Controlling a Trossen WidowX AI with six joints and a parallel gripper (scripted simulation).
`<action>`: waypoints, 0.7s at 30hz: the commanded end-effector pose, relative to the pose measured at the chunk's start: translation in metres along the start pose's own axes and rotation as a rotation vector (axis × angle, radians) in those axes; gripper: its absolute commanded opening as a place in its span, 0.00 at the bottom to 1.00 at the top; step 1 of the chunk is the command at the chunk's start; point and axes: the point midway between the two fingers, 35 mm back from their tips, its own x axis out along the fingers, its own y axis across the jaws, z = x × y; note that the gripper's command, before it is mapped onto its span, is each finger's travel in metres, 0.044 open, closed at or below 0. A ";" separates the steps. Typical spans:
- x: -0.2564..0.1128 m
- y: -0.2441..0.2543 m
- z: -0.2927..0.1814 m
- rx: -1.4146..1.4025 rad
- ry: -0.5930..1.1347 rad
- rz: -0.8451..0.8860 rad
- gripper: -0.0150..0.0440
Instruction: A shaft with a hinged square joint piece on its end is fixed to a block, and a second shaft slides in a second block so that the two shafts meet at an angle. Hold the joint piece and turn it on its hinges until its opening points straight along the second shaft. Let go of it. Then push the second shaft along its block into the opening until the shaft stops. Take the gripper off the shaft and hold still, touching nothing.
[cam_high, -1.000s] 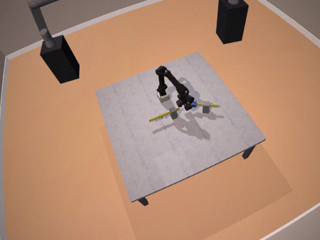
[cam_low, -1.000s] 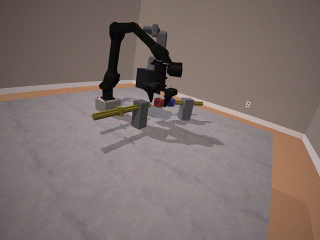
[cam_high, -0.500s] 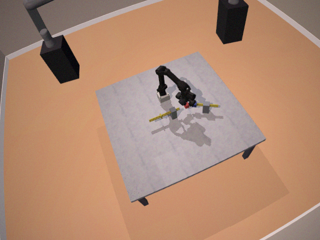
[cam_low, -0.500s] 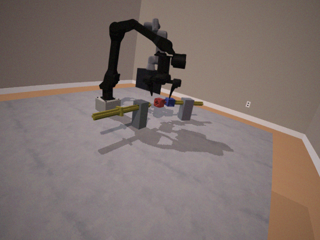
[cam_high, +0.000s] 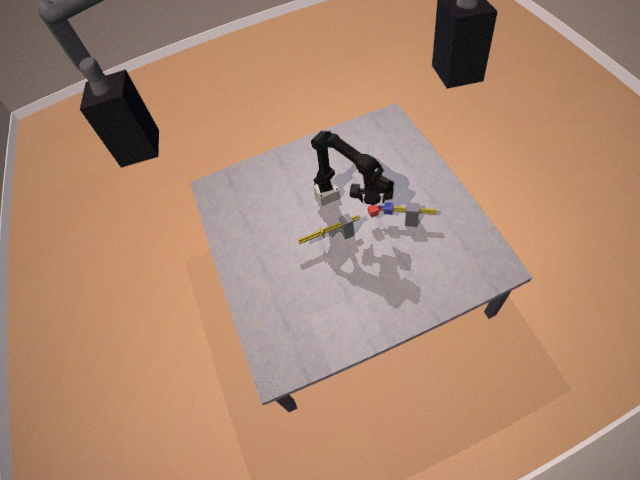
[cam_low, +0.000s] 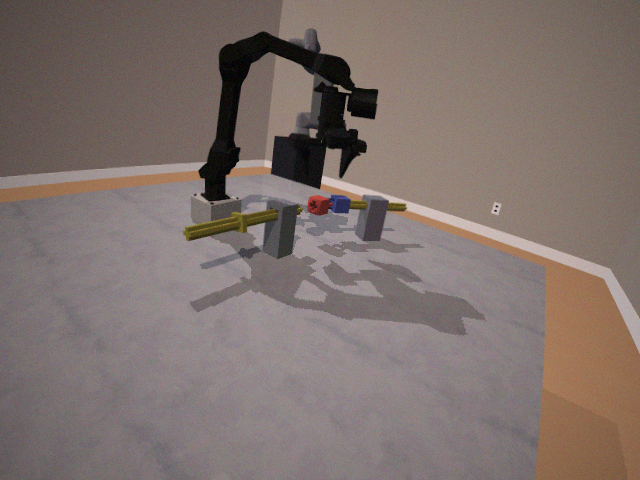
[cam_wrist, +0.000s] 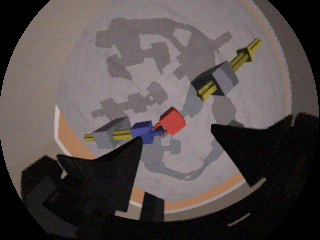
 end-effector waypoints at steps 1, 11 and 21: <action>-0.013 0.000 0.000 -0.140 -0.009 -0.010 1.00; -0.043 -0.003 -0.004 -0.484 -0.014 -0.040 1.00; -0.048 -0.004 -0.006 -0.550 -0.010 -0.045 1.00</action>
